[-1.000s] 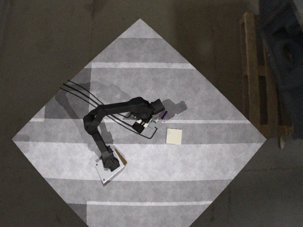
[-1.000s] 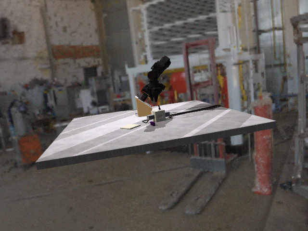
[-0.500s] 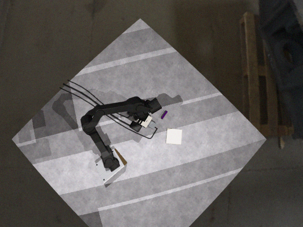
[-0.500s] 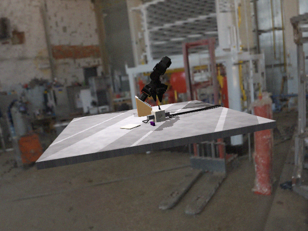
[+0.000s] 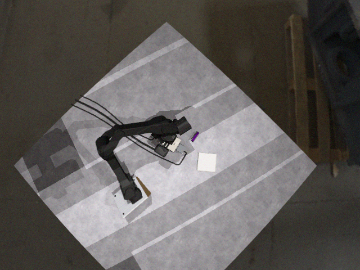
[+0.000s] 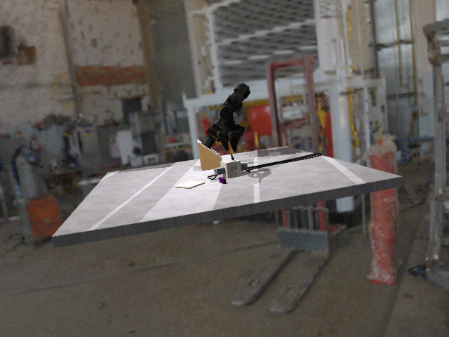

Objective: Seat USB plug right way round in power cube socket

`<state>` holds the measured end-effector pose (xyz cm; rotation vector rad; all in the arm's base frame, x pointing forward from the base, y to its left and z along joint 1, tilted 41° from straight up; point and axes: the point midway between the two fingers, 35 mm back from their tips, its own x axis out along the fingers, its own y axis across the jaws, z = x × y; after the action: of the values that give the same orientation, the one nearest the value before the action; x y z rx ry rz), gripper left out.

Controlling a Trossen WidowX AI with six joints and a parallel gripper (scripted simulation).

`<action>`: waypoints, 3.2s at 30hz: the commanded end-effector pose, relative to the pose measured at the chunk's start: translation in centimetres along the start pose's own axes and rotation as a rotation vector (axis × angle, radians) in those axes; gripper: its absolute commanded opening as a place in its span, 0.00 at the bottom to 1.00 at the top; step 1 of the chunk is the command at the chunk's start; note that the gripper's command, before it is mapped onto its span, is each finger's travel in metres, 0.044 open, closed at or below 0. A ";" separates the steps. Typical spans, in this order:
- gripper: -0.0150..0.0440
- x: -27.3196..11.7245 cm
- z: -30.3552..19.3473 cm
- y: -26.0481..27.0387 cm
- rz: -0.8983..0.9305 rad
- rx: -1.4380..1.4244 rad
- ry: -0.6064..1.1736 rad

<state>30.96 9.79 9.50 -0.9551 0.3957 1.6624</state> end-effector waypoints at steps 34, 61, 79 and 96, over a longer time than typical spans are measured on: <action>0.38 1.6 0.1 0.1 0.003 0.000 -0.002; 0.25 1.3 0.1 0.1 0.004 0.001 -0.002; 0.25 0.1 0.1 0.1 0.004 0.001 -0.002; 0.25 -1.1 0.0 0.1 0.004 0.001 -0.001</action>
<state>30.74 9.32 10.00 -0.9421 0.4020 1.6690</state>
